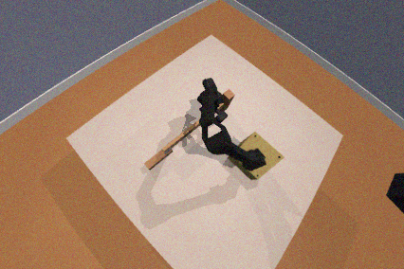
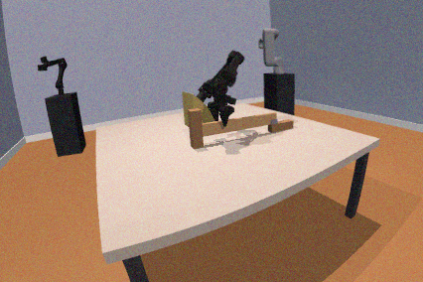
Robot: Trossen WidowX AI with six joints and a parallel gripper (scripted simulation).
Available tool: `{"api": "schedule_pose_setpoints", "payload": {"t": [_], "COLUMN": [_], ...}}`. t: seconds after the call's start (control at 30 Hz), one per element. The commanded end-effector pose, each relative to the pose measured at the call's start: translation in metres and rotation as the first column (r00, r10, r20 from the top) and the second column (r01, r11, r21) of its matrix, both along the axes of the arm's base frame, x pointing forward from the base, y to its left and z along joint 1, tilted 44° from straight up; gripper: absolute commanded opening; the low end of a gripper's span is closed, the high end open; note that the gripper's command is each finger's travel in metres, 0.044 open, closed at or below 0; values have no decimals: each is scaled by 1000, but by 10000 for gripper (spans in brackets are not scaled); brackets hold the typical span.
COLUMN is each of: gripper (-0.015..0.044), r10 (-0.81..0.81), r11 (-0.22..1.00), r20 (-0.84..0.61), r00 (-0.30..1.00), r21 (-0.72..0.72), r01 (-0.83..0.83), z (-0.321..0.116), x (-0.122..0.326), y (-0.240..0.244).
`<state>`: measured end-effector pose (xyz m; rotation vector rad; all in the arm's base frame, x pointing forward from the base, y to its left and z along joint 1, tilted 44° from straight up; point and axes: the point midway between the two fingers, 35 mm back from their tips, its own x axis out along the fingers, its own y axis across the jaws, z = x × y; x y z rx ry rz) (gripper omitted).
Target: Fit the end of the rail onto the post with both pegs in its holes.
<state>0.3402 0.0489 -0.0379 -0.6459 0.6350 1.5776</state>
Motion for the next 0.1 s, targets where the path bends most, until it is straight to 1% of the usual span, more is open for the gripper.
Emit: {"api": "schedule_pose_setpoints", "payload": {"t": [0.0,0.07], "gripper": [440,440], "r10": [-4,-4], "r11": [1000,1000], "r20": [-6,-6], "r00": [1000,1000], "r21": [0,0], "r01": [4,4], "z": [0,0], "x": [-1,-1], "y": [0,0]}}
